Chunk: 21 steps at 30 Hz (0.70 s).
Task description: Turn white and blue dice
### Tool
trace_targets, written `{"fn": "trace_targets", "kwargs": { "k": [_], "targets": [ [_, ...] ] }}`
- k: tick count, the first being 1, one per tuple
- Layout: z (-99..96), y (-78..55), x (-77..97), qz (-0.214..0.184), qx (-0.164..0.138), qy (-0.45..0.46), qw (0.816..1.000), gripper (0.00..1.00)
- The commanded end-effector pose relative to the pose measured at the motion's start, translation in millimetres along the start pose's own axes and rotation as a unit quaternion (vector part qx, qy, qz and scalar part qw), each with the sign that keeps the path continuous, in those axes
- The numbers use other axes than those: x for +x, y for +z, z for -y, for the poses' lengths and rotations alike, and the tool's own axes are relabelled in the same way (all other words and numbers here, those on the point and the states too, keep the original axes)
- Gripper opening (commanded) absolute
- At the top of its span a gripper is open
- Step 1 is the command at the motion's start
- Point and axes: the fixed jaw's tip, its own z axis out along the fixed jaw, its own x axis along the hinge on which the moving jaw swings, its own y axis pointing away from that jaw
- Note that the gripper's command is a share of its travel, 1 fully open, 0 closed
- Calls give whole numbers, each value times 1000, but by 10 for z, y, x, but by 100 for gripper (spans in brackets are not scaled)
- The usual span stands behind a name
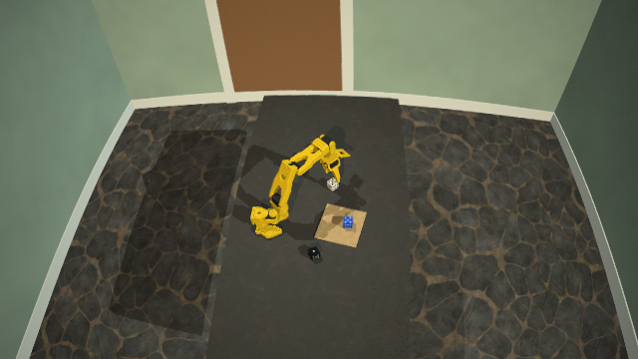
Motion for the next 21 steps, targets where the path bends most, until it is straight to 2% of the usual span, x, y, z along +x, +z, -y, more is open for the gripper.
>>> {"fn": "trace_targets", "kwargs": {
  "k": [1, 14, 21],
  "targets": [
    [-26, -134, -57, 32, -3, -1, 999, 35],
    [-26, -42, -61, 26, -3, -1, 1000, 35],
    [-27, 79, -71, 23, -2, -1, 1000, 35]
  ]
}}
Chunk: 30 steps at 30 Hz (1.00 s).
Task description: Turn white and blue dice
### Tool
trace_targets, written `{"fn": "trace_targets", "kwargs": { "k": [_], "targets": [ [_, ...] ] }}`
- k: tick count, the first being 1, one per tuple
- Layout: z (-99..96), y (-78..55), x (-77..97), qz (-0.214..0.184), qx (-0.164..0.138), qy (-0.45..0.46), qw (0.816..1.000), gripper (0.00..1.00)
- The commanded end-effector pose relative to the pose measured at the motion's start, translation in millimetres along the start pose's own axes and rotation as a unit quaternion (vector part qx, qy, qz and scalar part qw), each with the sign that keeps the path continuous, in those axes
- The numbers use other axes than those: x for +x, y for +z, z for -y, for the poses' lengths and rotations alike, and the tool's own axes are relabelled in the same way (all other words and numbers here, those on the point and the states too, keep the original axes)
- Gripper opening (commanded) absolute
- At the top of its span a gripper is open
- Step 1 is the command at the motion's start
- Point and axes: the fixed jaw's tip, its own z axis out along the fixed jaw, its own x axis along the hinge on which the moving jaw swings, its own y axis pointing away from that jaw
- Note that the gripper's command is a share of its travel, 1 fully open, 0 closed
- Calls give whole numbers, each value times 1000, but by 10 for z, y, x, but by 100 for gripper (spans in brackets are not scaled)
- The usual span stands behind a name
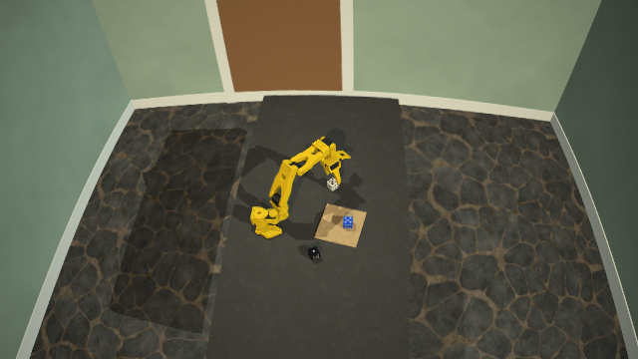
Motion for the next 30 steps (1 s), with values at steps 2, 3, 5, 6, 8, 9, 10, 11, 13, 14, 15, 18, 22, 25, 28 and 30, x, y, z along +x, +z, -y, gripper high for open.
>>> {"fn": "trace_targets", "kwargs": {
  "k": [2, 3, 5, 6, 8, 9, 10, 11, 13, 14, 15, 18, 22, 25, 28, 30],
  "targets": [
    [-26, 11, -47, 20, -2, -1, 1000, 35],
    [-26, 29, -48, 19, -2, -1, 1000, 35],
    [-26, 65, -48, 19, -2, -1, 1000, 35],
    [-26, 82, -47, 18, -2, -1, 1000, 35],
    [-26, 113, -46, 17, -2, -1, 1000, 35],
    [-26, 113, -46, 17, -2, -1, 1000, 35],
    [-26, 113, -46, 17, -2, -1, 1000, 35],
    [-26, 128, -46, 17, -2, -1, 1000, 35],
    [-26, 153, -44, 16, -2, -1, 1000, 35],
    [-26, 164, -44, 16, -2, -1, 1000, 35],
    [-25, 173, -43, 16, -2, -1, 1000, 35],
    [-25, 195, -41, 15, -2, -1, 1000, 35],
    [-25, 207, -40, 15, -2, -1, 1000, 35],
    [-25, 208, -40, 15, -2, -1, 1000, 35],
    [-25, 208, -40, 15, -2, -1, 1000, 35],
    [-25, 208, -40, 15, -2, -1, 1000, 35]
  ]
}}
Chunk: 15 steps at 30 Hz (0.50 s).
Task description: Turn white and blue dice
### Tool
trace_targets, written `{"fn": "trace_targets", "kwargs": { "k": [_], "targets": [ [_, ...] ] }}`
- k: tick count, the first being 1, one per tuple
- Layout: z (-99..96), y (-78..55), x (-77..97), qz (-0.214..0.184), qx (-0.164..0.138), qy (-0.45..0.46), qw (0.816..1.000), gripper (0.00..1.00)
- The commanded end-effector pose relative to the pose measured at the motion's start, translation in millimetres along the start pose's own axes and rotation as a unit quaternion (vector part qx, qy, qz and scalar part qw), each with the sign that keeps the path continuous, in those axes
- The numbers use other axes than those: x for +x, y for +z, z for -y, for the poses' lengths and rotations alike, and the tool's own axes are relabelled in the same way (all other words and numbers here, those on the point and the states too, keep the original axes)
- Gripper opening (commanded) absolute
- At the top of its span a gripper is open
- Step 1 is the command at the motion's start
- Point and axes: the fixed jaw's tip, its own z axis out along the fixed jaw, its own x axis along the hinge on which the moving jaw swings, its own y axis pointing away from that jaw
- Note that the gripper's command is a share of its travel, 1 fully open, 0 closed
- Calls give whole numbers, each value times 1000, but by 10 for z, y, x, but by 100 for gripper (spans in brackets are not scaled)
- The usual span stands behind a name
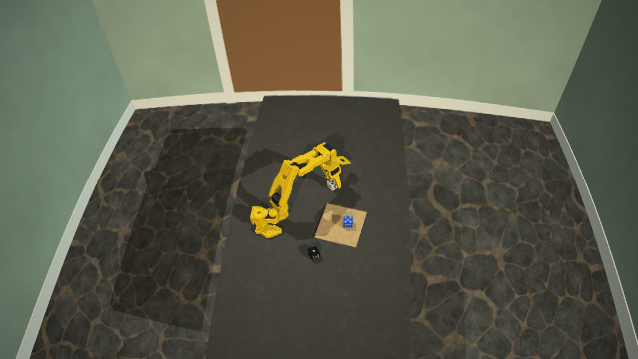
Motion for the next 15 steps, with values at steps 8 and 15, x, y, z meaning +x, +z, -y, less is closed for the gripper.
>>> {"fn": "trace_targets", "kwargs": {
  "k": [8, 15],
  "targets": [
    [-14, -60, -39, 18, -2, -1, 1000, 33],
    [3, -60, -39, 18, -2, -1, 1000, 30]
  ]
}}
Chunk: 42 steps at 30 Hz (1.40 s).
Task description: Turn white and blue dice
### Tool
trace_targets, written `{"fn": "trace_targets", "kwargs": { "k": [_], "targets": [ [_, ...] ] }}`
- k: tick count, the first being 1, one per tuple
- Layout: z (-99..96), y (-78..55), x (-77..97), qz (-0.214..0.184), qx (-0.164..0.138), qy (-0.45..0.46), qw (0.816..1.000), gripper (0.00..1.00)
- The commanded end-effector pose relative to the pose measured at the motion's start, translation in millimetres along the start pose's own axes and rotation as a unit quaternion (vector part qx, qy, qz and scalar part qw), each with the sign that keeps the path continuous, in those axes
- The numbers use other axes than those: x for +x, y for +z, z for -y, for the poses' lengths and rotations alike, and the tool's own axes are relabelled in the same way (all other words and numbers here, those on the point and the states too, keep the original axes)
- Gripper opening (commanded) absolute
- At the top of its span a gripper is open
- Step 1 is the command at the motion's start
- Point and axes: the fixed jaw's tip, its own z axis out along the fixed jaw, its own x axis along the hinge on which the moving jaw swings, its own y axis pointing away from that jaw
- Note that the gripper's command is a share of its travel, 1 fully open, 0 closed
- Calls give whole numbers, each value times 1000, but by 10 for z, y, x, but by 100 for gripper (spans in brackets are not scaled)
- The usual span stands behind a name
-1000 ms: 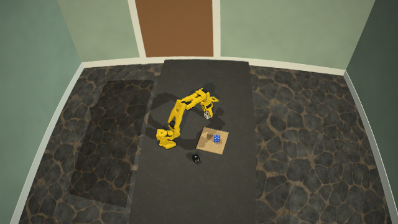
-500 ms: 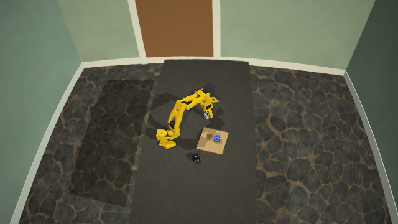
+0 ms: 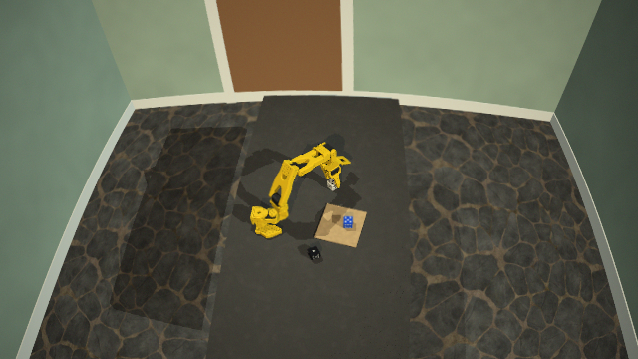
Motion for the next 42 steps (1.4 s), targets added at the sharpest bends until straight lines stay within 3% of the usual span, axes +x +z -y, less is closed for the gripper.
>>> {"fn": "trace_targets", "kwargs": {
  "k": [1, 14, 35, 42],
  "targets": [
    [6, -63, -41, 18, -2, -1, 1000, 30],
    [64, -63, -42, 18, -1, -1, 1000, 20],
    [88, -63, -42, 18, -1, -1, 1000, 16],
    [88, -63, -42, 18, -1, -1, 1000, 5]
  ]
}}
